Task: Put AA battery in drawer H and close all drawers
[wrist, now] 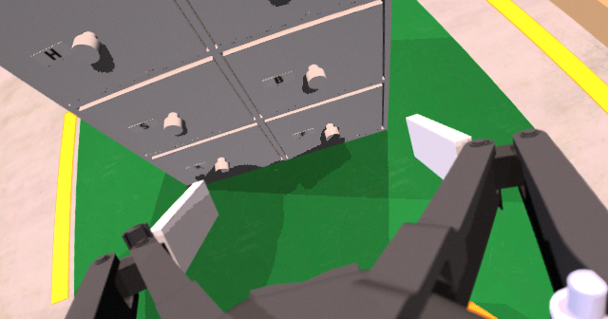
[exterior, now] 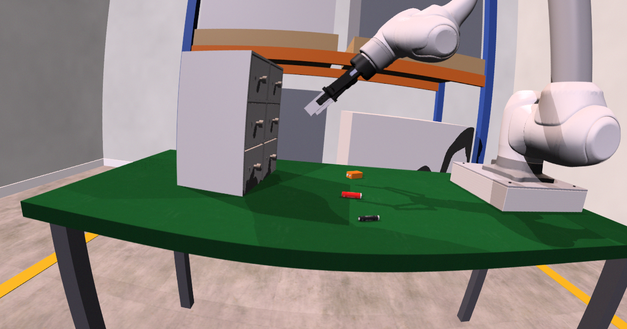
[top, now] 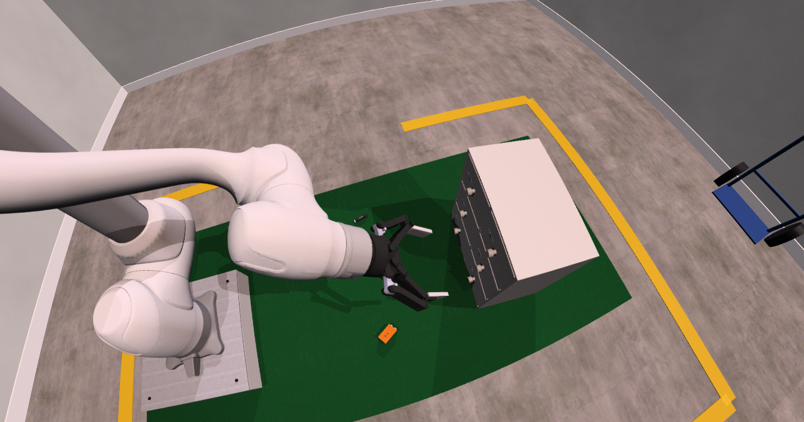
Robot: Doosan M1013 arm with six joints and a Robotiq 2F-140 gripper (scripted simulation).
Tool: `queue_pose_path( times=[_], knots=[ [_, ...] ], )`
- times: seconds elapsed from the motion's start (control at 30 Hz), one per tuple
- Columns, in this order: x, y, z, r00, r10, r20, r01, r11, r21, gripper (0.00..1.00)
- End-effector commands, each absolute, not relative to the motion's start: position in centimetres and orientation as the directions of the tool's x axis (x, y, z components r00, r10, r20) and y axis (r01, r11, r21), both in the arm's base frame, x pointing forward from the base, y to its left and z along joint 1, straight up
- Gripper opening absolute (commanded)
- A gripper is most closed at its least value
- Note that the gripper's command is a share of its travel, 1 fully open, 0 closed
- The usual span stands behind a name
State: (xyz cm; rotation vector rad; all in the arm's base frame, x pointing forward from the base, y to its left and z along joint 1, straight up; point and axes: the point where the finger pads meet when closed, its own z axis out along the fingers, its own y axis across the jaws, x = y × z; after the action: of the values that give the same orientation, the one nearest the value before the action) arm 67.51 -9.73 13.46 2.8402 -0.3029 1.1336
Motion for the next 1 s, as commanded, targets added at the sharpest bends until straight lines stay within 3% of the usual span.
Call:
queue_pose_path(
  times=[0.0,0.97],
  knots=[
    [67.5,-9.7,13.4,0.698,-0.155,0.7,-0.23,-0.973,0.014,1.0],
    [69.0,-9.3,12.3,0.57,-0.127,0.812,-0.216,-0.976,-0.001,1.0]
  ],
)
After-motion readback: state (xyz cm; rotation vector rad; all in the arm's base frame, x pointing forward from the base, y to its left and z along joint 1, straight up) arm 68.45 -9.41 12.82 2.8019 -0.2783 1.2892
